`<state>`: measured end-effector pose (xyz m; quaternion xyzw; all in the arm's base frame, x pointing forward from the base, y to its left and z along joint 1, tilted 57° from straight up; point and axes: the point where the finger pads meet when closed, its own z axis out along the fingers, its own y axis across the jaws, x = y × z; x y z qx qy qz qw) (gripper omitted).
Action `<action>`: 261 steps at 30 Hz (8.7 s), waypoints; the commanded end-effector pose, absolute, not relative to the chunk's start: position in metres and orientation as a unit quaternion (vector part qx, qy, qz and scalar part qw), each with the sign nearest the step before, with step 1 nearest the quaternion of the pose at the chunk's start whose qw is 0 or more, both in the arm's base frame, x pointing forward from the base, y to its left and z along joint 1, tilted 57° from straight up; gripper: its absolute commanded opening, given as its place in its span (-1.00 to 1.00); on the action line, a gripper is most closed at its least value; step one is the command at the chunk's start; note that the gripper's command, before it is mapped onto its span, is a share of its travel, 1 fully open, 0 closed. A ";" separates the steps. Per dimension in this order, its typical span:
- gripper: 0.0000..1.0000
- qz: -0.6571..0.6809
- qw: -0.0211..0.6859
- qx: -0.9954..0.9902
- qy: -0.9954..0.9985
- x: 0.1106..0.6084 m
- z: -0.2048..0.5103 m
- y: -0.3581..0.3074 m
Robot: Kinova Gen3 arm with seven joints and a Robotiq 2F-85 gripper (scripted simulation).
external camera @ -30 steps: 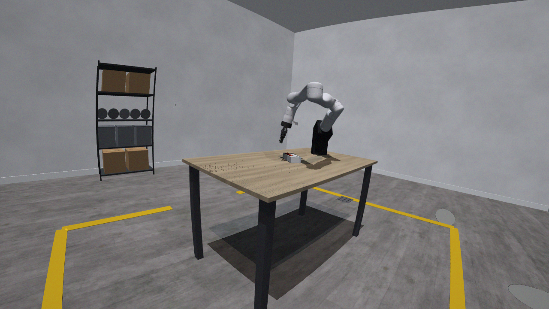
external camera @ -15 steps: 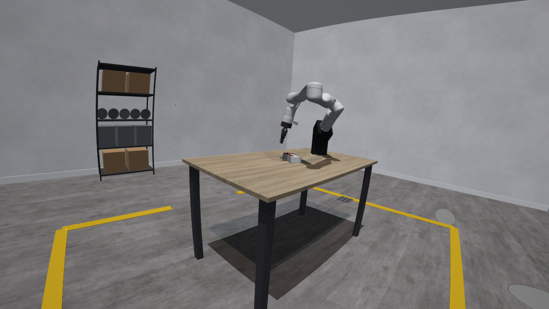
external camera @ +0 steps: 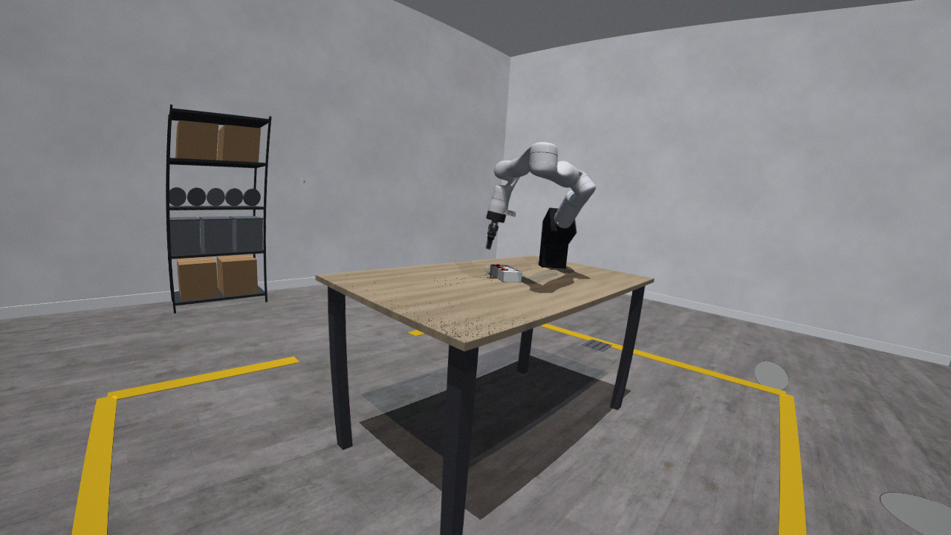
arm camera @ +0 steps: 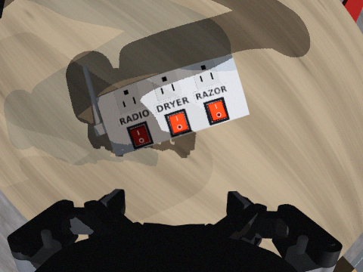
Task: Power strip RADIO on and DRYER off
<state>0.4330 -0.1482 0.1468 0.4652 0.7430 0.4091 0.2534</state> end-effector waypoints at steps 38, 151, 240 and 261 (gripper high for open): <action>1.00 0.437 0.200 0.467 0.742 0.427 0.142 -0.136; 1.00 0.450 0.147 0.488 0.733 0.411 0.137 -0.127; -1.00 0.463 -0.109 0.797 0.372 0.387 0.112 -0.115; -1.00 0.463 -0.109 0.797 0.372 0.388 0.111 -0.114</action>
